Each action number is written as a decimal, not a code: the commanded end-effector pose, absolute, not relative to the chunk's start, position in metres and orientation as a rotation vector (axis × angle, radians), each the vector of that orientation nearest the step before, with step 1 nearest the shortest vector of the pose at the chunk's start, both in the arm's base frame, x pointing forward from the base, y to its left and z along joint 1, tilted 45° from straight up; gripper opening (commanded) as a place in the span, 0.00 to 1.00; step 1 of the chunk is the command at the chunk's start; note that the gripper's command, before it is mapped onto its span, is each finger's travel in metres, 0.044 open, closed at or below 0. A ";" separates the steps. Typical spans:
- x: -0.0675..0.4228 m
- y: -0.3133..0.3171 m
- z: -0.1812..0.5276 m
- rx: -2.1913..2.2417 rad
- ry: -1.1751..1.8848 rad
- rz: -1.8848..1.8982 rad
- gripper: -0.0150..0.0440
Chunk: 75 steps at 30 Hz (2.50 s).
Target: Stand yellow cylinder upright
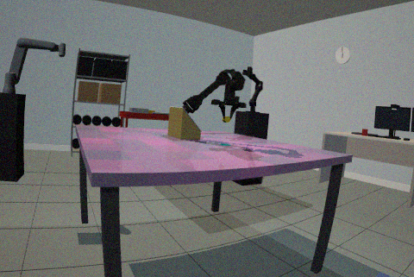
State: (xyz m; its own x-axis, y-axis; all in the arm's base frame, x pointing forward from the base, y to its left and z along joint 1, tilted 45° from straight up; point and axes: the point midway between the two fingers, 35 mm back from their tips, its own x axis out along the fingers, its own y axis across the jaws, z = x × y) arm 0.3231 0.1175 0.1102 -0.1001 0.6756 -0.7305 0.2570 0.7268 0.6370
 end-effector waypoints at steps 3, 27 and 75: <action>0.321 0.119 0.105 0.717 1.668 0.389 0.43; 0.319 0.124 0.086 0.588 1.602 0.293 0.43; 0.321 0.131 0.062 0.422 1.381 0.116 0.43</action>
